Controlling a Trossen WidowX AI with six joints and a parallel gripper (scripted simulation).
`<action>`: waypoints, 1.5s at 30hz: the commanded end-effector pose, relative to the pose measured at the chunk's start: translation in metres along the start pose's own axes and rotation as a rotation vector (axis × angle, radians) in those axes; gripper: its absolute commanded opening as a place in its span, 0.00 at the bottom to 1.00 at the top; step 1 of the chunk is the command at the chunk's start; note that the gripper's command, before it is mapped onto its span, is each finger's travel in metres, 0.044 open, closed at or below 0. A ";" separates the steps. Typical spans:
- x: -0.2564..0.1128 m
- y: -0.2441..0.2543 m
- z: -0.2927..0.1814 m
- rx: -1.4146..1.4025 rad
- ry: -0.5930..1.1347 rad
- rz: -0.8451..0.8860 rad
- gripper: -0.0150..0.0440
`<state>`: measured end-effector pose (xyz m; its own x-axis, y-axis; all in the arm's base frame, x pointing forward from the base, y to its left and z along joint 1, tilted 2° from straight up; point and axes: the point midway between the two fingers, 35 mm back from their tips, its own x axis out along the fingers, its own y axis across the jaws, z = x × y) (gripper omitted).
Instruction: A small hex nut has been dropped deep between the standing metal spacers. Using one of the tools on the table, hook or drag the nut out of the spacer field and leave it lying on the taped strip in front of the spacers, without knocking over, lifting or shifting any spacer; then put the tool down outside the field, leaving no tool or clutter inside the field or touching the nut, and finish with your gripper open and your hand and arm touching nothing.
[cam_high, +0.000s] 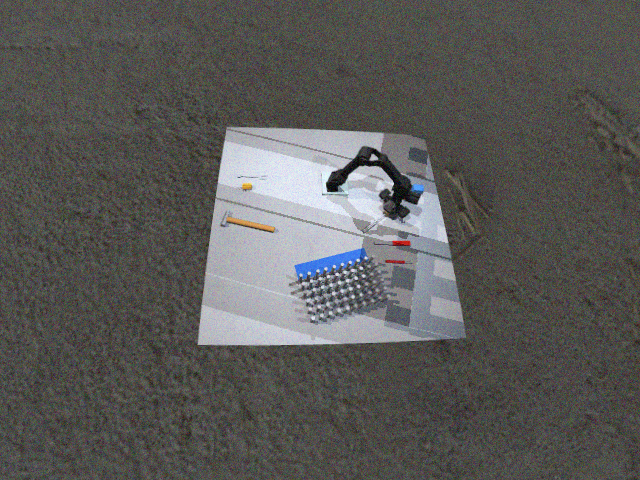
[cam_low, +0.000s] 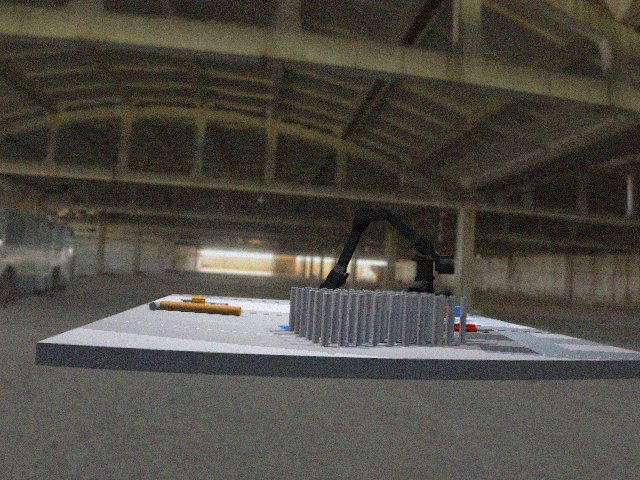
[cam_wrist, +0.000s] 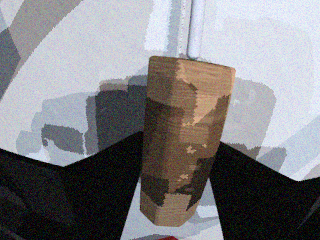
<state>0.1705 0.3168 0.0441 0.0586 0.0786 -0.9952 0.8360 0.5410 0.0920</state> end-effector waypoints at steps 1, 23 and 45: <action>0.004 0.000 0.000 0.001 0.000 -0.002 0.25; 0.004 0.000 0.000 0.001 0.000 -0.002 0.25; 0.000 0.000 0.000 0.000 0.000 0.000 0.52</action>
<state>0.1705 0.3169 0.0446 0.0593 0.0797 -0.9951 0.8360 0.5408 0.0931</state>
